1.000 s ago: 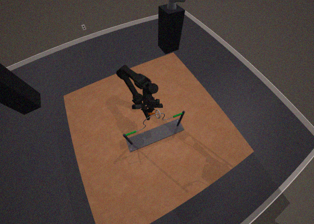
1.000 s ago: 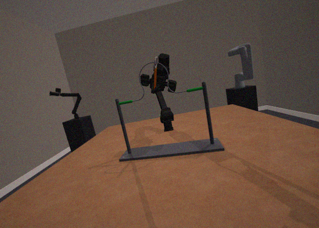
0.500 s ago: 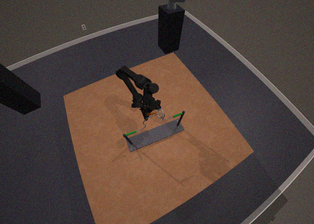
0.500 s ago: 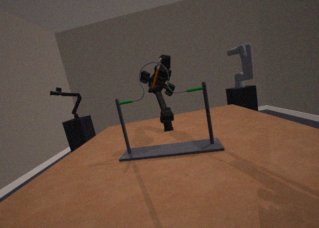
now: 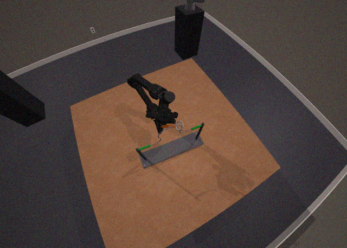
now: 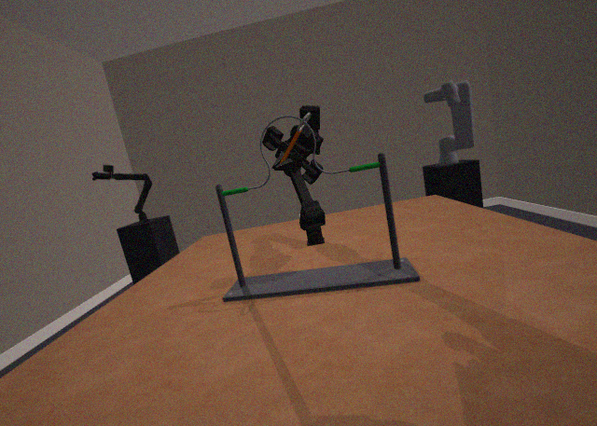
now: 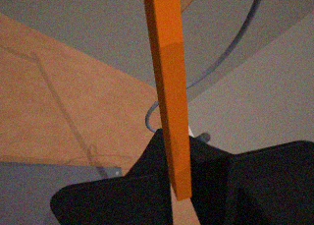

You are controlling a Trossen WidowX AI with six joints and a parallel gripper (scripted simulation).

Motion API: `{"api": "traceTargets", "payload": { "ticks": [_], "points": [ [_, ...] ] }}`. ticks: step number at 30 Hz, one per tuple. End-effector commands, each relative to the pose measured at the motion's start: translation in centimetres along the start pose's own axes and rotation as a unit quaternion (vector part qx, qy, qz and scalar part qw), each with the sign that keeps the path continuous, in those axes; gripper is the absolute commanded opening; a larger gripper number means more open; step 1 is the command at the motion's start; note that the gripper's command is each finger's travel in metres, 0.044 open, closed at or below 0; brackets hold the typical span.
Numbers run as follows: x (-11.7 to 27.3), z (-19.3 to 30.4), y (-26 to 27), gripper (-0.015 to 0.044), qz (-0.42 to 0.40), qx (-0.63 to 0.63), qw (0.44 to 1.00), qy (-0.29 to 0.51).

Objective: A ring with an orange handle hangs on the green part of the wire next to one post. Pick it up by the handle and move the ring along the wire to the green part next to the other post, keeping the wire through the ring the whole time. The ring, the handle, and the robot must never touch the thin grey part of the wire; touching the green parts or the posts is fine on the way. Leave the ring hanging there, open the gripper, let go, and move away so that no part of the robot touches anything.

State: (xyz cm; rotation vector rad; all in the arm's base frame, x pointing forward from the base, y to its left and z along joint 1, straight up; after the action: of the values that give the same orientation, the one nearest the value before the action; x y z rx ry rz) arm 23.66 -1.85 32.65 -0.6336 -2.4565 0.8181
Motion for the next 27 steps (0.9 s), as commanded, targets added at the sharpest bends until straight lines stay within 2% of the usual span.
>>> {"api": "traceTargets", "payload": {
  "ticks": [1,27],
  "points": [
    [0.1,0.0,-0.3,-0.0150,0.018,0.023,1.000,-0.008],
    [0.0,-0.4,-1.6,-0.0150,0.121,0.187,0.974,-0.048]
  ]
}}
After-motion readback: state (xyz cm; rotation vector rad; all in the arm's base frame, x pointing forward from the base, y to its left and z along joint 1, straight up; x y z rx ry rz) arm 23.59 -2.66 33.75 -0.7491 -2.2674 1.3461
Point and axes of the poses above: the point midway between the two fingers, 35 mm back from their tips, its own x axis back along the fingers, its own y axis across the jaws, z = x × y, the point moved 3 cm from there along x, back along the fingers, and after that the axes turned 10 degrees about -x, right-handed, at the moved point
